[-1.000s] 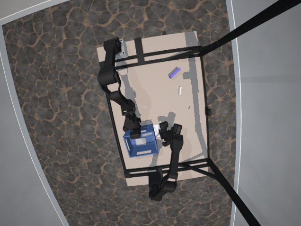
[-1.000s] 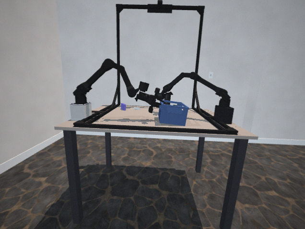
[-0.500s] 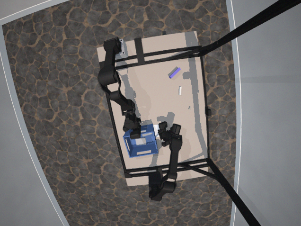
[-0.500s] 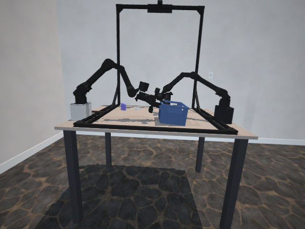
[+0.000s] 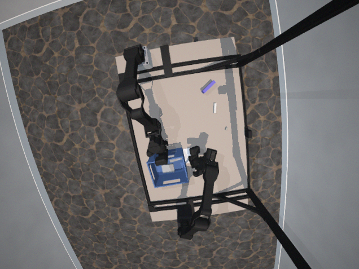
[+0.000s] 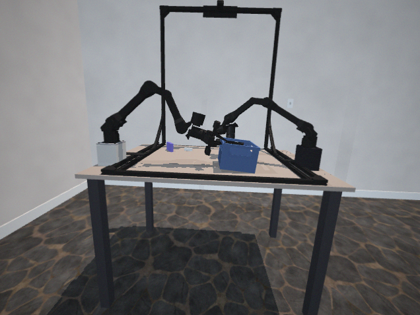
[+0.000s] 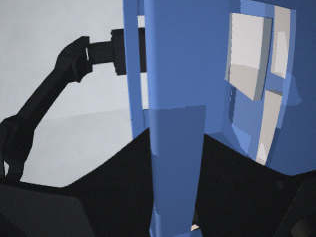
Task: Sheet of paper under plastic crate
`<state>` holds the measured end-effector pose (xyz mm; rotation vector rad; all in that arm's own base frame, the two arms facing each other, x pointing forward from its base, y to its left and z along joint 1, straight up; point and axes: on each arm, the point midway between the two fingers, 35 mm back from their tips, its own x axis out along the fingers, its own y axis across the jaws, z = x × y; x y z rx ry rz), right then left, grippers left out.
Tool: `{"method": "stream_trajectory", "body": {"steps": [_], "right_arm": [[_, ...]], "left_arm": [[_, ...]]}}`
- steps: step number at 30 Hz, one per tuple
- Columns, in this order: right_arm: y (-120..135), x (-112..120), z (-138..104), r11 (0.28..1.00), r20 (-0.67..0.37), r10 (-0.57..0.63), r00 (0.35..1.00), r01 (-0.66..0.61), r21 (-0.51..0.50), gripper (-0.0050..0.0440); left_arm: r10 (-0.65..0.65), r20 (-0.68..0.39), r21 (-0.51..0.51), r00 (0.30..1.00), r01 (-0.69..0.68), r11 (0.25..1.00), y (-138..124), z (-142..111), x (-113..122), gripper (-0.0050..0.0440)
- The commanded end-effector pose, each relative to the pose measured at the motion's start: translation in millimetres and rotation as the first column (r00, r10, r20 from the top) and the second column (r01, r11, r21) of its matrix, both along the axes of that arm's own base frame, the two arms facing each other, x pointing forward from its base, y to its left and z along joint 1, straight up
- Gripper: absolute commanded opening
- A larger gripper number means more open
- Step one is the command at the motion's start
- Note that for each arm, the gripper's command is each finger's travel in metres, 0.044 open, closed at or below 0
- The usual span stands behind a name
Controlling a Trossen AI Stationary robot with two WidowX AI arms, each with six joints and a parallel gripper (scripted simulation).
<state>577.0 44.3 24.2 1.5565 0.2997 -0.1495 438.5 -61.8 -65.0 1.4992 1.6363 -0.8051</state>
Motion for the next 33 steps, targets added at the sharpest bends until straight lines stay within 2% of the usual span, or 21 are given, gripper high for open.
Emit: {"method": "stream_trajectory", "body": {"steps": [1,25,33], "right_arm": [[1,10,42,1.000,0.101,0.001,0.995,-0.002,0.009,0.0000],[1,10,42,1.000,0.101,0.001,0.995,-0.002,0.009,0.0000],[1,10,42,1.000,0.101,0.001,0.995,-0.002,0.009,0.0000]], "left_arm": [[0.005,0.007,-0.007,1.000,-0.004,1.000,-2,8,2,0.0060],[-0.041,-0.039,-0.017,0.998,0.040,0.999,-54,9,7,0.0060],[-0.043,-0.041,-0.017,0.998,0.042,0.999,-56,9,7,0.0060]]}}
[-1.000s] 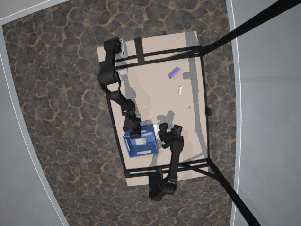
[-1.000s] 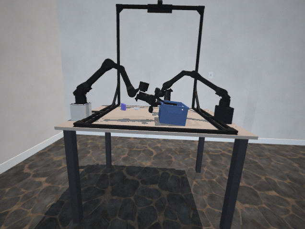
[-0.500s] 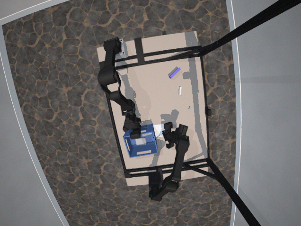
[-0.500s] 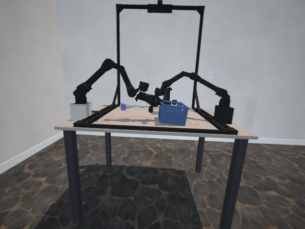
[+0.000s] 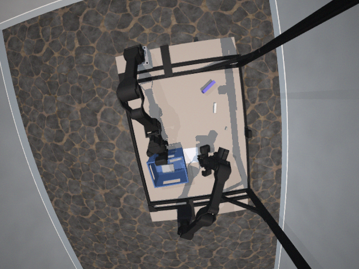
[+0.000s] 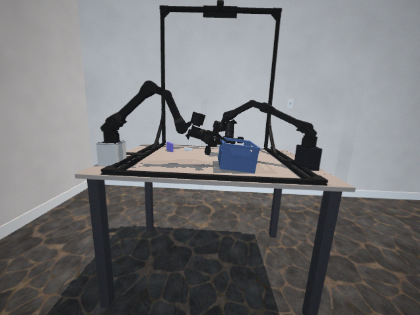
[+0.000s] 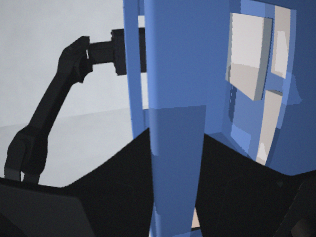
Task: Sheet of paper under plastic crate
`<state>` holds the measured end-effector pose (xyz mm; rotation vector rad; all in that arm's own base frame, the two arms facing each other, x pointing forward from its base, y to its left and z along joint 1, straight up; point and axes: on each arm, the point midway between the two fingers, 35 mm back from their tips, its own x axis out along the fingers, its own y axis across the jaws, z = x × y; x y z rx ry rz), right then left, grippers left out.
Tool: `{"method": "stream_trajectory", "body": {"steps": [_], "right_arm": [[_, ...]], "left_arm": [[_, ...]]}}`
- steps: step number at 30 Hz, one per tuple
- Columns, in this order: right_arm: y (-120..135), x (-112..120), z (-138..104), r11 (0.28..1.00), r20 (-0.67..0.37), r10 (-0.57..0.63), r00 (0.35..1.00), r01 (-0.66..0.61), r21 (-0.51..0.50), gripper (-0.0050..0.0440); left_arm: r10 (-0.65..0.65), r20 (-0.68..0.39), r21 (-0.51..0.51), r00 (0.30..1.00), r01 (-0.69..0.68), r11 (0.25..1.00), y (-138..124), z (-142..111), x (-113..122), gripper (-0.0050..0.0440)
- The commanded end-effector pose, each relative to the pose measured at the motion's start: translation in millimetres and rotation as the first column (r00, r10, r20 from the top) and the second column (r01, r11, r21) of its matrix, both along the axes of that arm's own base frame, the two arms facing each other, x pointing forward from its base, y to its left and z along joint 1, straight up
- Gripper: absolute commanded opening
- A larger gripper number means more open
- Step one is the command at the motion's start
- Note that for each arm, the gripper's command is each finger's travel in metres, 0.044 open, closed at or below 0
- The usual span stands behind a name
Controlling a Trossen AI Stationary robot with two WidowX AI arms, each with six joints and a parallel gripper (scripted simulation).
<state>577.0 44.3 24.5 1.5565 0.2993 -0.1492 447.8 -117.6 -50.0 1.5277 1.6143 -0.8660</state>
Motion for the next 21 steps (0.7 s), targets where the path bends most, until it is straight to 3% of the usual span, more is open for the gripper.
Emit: {"method": "stream_trajectory", "body": {"steps": [1,21], "right_arm": [[1,10,42,1.000,0.101,0.001,0.995,-0.002,0.009,0.0000],[1,10,42,1.000,0.101,0.001,0.995,-0.002,0.009,0.0000]], "left_arm": [[0.006,-0.015,0.001,1.000,-0.006,1.000,0,-6,-2,0.0060],[0.006,-0.015,0.001,1.000,-0.006,1.000,-1,-23,-2,0.0060]]}}
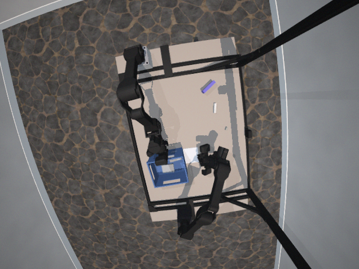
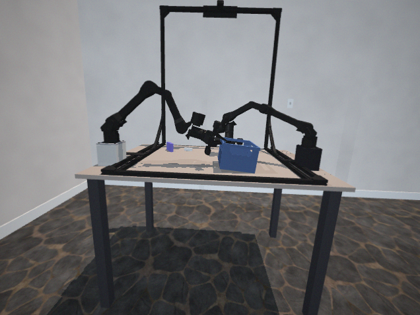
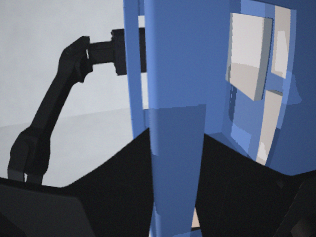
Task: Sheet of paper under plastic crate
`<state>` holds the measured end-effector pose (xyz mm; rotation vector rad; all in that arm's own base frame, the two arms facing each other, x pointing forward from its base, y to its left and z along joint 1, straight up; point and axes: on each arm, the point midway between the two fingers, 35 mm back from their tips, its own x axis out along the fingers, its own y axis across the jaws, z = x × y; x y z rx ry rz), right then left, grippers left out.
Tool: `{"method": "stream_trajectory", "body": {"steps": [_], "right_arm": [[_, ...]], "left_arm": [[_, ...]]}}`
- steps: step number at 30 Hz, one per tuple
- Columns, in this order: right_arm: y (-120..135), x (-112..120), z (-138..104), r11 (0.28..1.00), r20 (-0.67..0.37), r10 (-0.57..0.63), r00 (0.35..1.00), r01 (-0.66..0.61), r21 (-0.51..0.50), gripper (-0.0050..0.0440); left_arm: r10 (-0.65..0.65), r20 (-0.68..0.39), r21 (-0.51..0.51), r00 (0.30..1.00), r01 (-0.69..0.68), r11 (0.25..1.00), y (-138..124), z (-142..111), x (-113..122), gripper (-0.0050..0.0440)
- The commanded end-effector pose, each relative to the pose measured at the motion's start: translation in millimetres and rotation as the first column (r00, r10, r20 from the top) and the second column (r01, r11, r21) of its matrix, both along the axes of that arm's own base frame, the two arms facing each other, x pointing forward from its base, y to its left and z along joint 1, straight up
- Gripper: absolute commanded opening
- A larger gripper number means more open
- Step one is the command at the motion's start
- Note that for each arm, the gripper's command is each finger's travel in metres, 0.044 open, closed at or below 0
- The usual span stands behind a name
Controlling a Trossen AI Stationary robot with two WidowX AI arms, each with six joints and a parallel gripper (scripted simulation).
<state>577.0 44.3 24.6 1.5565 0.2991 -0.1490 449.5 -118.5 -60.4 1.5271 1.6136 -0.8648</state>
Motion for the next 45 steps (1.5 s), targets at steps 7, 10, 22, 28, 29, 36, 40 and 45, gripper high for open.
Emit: {"method": "stream_trajectory", "body": {"steps": [7,10,22,28,29,36,40,45], "right_arm": [[1,10,41,1.000,0.101,0.001,0.995,-0.002,0.009,0.0000],[1,10,41,1.000,0.101,0.001,0.995,-0.002,0.009,0.0000],[1,10,41,1.000,0.101,0.001,0.995,-0.002,0.009,0.0000],[1,10,41,1.000,0.101,0.001,0.995,-0.002,0.009,0.0000],[1,10,41,1.000,0.101,0.001,0.995,-0.002,0.009,0.0000],[1,10,41,1.000,0.101,0.001,0.995,-0.002,0.009,0.0000],[1,10,41,1.000,0.101,0.001,0.995,-0.002,0.009,0.0000],[1,10,41,1.000,0.101,0.001,0.995,-0.002,0.009,0.0000]], "left_arm": [[0.005,-0.016,0.001,1.000,-0.005,1.000,0,-20,-3,0.0060],[0.005,-0.016,0.001,1.000,-0.005,1.000,0,-20,-3,0.0060],[0.005,-0.016,0.001,1.000,-0.005,1.000,0,-28,-3,0.0060],[0.005,-0.016,0.001,1.000,-0.005,1.000,0,-31,-3,0.0060],[0.005,-0.016,0.001,1.000,-0.005,1.000,0,-31,-3,0.0060],[0.005,-0.016,0.001,1.000,-0.005,1.000,0,-33,-3,0.0060],[0.005,-0.016,0.001,1.000,-0.005,1.000,0,-34,-3,0.0060],[0.005,-0.016,0.001,1.000,-0.005,1.000,0,-34,-3,0.0060]]}}
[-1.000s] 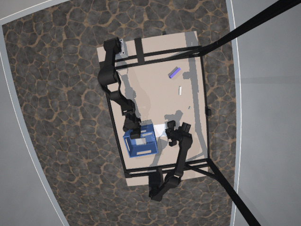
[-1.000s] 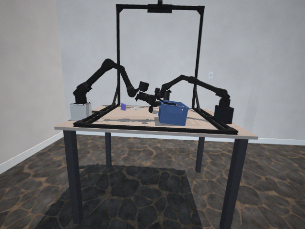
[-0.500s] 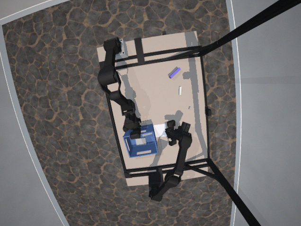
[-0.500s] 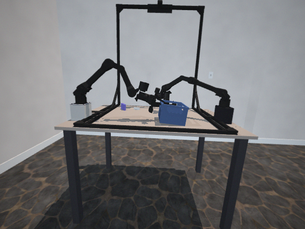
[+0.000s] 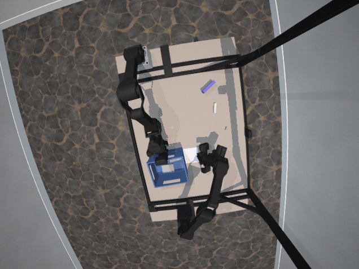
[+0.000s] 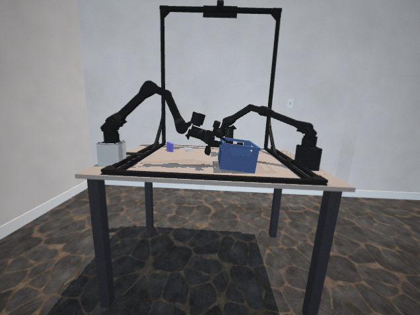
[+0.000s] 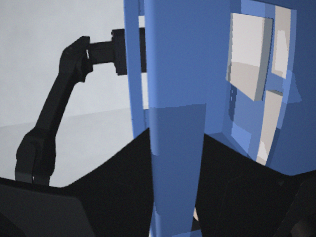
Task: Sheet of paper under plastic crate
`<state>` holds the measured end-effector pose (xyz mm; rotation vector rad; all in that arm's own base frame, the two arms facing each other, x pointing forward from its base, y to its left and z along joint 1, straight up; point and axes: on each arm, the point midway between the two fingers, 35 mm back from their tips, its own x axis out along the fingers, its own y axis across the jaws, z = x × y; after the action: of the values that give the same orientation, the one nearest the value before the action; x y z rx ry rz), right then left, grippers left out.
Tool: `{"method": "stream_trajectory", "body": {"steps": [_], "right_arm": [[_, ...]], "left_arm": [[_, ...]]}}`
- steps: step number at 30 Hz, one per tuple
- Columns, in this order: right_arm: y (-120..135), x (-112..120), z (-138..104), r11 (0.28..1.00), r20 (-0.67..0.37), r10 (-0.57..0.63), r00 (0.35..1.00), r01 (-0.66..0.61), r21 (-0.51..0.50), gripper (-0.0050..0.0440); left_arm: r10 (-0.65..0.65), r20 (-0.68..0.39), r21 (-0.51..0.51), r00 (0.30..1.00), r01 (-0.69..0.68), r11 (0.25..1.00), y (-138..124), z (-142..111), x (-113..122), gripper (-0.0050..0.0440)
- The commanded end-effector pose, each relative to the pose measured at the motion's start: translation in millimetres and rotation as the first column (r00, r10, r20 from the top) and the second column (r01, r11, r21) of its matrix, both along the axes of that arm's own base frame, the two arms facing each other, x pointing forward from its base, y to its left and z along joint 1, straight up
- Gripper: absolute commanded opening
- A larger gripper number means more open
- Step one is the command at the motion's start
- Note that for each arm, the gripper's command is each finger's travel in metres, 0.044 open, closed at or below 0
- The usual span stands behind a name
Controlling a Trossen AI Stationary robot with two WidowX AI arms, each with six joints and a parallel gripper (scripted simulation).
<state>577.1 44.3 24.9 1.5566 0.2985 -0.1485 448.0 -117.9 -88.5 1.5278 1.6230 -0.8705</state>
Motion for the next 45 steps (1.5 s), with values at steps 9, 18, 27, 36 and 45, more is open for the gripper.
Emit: {"method": "stream_trajectory", "body": {"steps": [9,18,27,36,45], "right_arm": [[1,10,41,1.000,0.100,0.001,0.995,-0.002,0.009,0.0000],[1,10,41,1.000,0.100,0.001,0.995,-0.002,0.009,0.0000],[1,10,41,1.000,0.100,0.001,0.995,-0.002,0.009,0.0000],[1,10,41,1.000,0.100,0.001,0.995,-0.002,0.009,0.0000],[1,10,41,1.000,0.100,0.001,0.995,-0.002,0.009,0.0000]], "left_arm": [[0.005,-0.007,-0.002,1.000,-0.005,1.000,1,-8,-2,0.0060],[0.005,-0.007,-0.002,1.000,-0.005,1.000,7,-8,-3,0.0060],[0.005,-0.007,-0.002,1.000,-0.005,1.000,12,-8,-3,0.0060],[0.005,-0.007,-0.002,1.000,-0.005,1.000,17,-8,-4,0.0060],[0.005,-0.007,-0.002,1.000,-0.005,1.000,23,-8,-5,0.0060]]}}
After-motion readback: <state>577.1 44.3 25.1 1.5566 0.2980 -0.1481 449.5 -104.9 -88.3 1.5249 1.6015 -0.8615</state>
